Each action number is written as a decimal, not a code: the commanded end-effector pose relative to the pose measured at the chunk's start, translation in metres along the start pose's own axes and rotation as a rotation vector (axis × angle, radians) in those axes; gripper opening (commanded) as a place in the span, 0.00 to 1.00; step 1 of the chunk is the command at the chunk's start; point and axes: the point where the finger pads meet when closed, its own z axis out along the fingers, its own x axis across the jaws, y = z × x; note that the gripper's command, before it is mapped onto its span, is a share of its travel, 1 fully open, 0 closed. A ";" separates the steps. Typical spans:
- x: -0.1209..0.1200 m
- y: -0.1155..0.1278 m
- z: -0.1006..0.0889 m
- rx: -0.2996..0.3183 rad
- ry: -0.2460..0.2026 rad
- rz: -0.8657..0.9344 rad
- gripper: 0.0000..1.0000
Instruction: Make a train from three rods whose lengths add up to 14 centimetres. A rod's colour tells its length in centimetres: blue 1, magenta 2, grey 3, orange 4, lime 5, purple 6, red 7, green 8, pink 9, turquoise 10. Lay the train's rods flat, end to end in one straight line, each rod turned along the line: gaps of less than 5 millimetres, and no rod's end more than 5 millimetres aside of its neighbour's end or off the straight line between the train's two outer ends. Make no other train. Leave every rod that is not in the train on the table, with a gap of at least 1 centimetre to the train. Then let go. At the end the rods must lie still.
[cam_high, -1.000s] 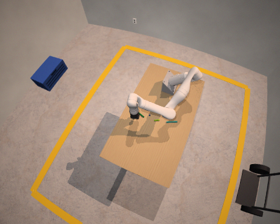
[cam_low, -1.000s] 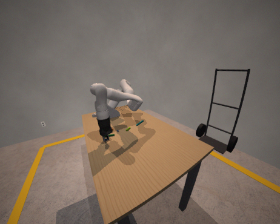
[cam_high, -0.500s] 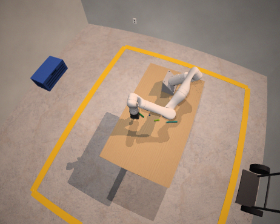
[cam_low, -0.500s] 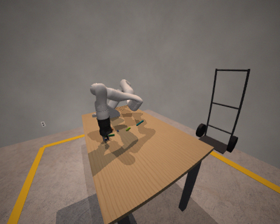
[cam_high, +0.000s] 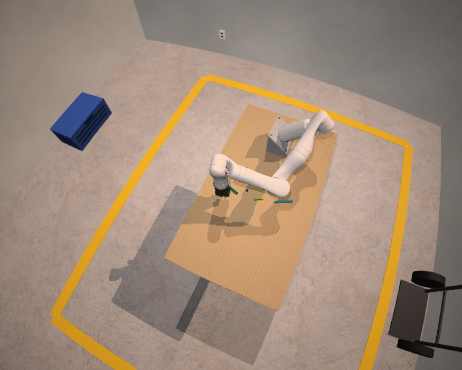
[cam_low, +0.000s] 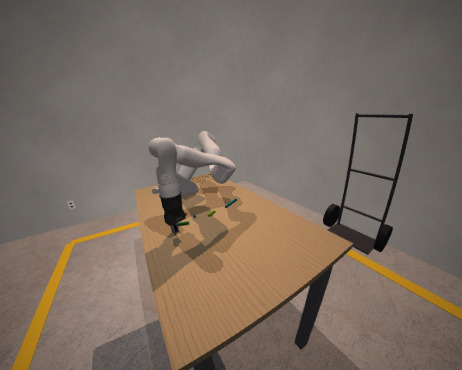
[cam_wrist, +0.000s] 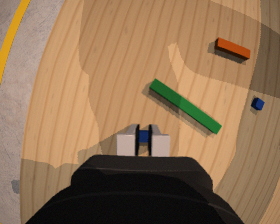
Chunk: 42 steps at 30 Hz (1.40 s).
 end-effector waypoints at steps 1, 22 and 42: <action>0.000 0.000 -0.001 -0.002 -0.001 0.000 0.24; 0.000 0.000 -0.001 -0.002 -0.001 0.000 0.24; 0.000 0.000 -0.068 -0.002 -0.001 0.000 0.24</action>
